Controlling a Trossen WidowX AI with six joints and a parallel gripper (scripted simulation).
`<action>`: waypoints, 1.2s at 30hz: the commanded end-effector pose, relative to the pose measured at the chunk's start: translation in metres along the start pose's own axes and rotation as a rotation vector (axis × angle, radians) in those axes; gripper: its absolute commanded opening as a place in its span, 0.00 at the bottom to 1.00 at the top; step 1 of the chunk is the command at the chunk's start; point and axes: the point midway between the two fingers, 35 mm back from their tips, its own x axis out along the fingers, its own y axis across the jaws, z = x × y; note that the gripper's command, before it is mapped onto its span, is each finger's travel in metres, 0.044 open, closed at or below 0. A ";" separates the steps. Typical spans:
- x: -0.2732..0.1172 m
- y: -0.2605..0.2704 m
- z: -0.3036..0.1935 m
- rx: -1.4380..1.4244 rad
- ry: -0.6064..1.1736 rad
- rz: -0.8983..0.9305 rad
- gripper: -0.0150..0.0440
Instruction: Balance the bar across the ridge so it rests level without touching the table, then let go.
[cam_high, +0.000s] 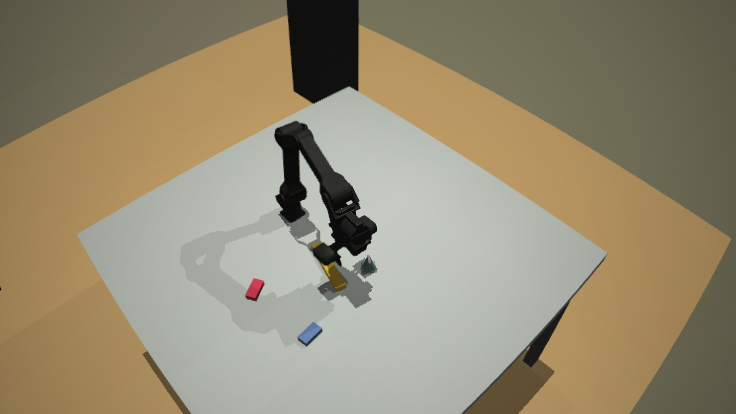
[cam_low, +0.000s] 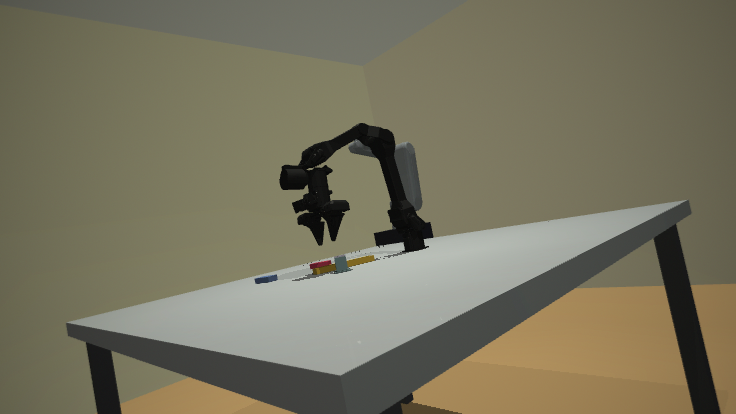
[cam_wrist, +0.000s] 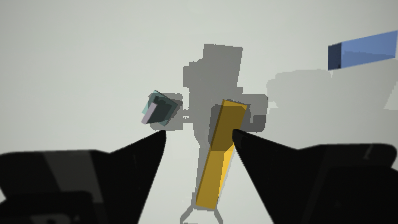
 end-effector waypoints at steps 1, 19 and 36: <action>-0.003 -0.020 -0.019 0.126 0.047 -0.054 0.79; 0.041 -0.038 -0.040 0.222 0.092 -0.095 0.79; 0.063 -0.040 -0.042 0.222 0.092 -0.095 0.79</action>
